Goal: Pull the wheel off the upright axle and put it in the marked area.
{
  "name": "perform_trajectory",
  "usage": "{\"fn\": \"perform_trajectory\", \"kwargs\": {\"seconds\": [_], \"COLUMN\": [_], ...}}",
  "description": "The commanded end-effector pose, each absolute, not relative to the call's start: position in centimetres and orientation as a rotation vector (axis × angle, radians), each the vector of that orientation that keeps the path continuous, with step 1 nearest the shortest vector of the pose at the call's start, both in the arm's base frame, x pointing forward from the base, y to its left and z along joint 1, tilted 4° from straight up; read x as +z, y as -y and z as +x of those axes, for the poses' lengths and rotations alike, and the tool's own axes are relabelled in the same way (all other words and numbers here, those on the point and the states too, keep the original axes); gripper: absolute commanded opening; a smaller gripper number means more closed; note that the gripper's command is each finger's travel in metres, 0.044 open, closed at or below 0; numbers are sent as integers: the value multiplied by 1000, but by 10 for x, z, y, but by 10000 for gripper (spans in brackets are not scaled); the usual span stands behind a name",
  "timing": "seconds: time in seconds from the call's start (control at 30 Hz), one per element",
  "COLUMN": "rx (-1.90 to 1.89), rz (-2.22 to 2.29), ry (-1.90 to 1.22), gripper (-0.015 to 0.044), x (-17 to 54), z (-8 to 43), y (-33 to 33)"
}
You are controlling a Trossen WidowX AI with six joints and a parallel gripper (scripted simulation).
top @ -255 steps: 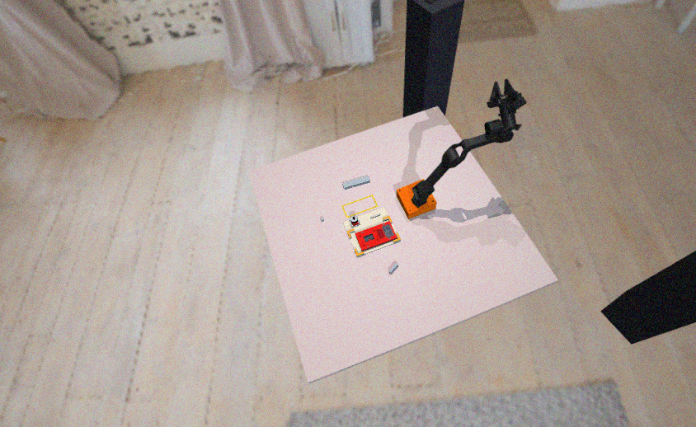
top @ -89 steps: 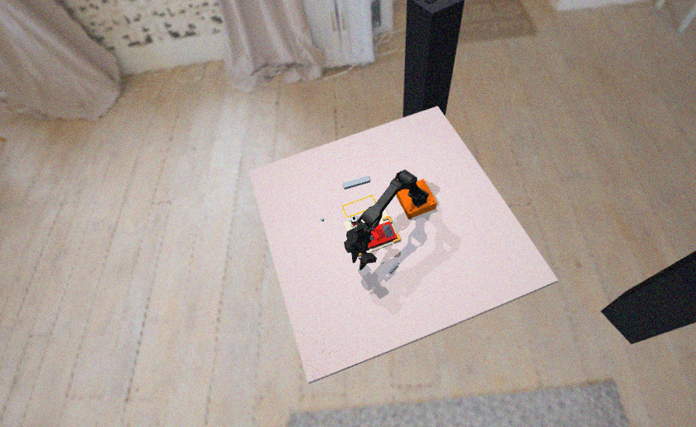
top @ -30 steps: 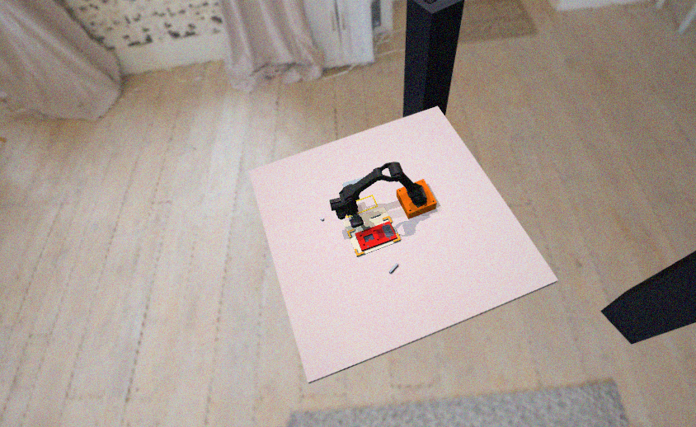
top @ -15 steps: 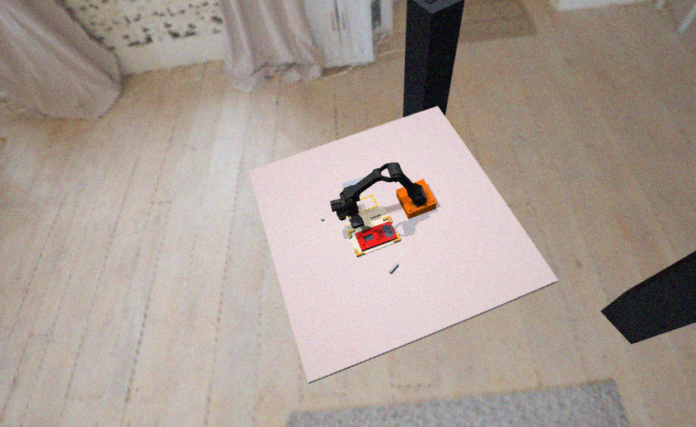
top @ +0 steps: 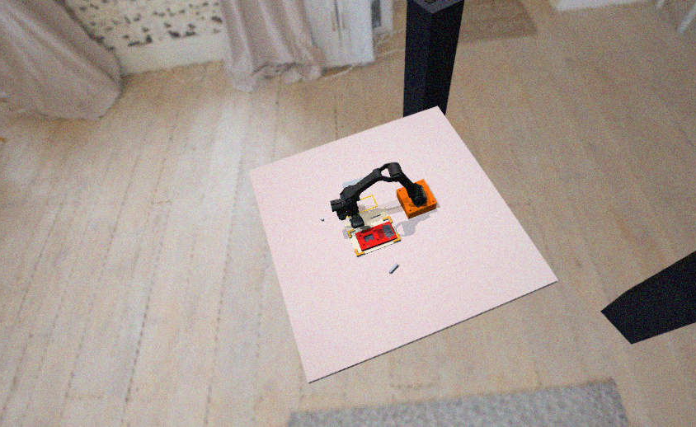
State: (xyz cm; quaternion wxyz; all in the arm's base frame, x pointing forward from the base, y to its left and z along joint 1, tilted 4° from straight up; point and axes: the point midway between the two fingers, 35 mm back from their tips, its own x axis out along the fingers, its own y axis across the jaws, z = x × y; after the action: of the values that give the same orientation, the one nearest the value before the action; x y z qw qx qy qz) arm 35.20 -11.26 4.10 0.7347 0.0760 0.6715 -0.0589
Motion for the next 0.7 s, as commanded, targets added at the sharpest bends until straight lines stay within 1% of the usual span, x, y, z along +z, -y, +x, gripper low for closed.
{"fn": "perform_trajectory", "kwargs": {"seconds": [0.0, 0.67], "rx": [-130, -131], "rz": [166, 165], "ry": [-1471, -1470], "gripper": [0, 0], "x": [44, 51], "z": [353, 353], "y": [113, 113]}}
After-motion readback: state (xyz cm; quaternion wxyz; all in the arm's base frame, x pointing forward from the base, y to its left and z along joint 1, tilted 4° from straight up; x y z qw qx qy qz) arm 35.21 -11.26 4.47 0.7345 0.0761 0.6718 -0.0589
